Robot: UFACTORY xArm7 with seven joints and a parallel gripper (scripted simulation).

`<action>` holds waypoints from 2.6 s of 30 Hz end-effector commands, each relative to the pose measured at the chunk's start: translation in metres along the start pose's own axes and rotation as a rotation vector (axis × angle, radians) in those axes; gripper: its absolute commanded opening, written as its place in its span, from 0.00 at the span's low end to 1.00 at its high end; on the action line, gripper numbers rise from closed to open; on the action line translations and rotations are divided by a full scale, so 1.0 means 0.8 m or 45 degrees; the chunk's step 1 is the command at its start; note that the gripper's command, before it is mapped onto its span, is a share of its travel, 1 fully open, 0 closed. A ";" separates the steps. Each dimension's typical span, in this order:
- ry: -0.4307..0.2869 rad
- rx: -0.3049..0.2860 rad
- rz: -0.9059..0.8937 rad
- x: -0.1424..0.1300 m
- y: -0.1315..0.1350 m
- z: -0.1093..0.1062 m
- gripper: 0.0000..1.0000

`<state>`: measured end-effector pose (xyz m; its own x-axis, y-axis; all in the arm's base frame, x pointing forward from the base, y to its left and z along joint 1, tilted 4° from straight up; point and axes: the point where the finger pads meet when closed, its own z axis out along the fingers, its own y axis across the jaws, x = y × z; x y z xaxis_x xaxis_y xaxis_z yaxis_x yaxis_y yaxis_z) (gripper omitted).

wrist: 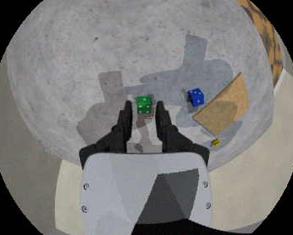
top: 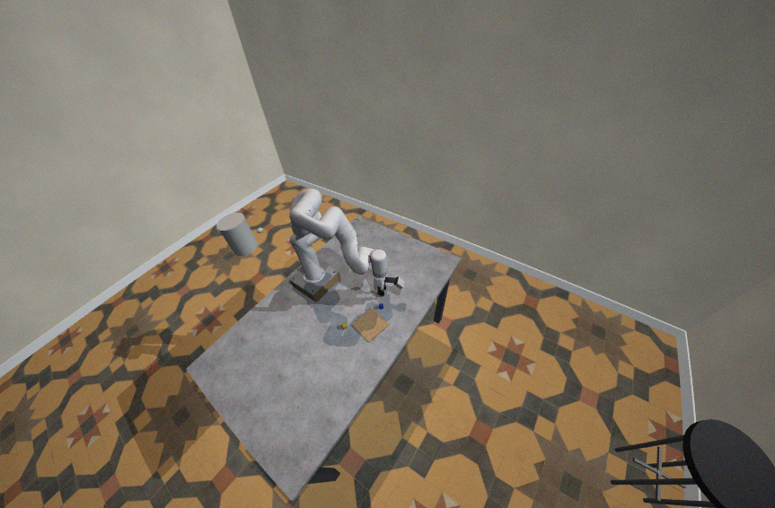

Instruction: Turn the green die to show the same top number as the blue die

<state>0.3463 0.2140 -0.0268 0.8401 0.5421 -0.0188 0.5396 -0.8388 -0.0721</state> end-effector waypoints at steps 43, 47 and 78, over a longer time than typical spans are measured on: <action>0.005 -0.001 0.000 0.004 0.001 -0.001 0.36; 0.005 -0.001 0.000 0.004 0.001 -0.001 0.36; 0.005 -0.001 0.000 0.004 0.001 0.028 0.36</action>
<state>0.3463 0.2158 -0.0497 0.8401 0.5421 -0.0187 0.5396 -0.8388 -0.0722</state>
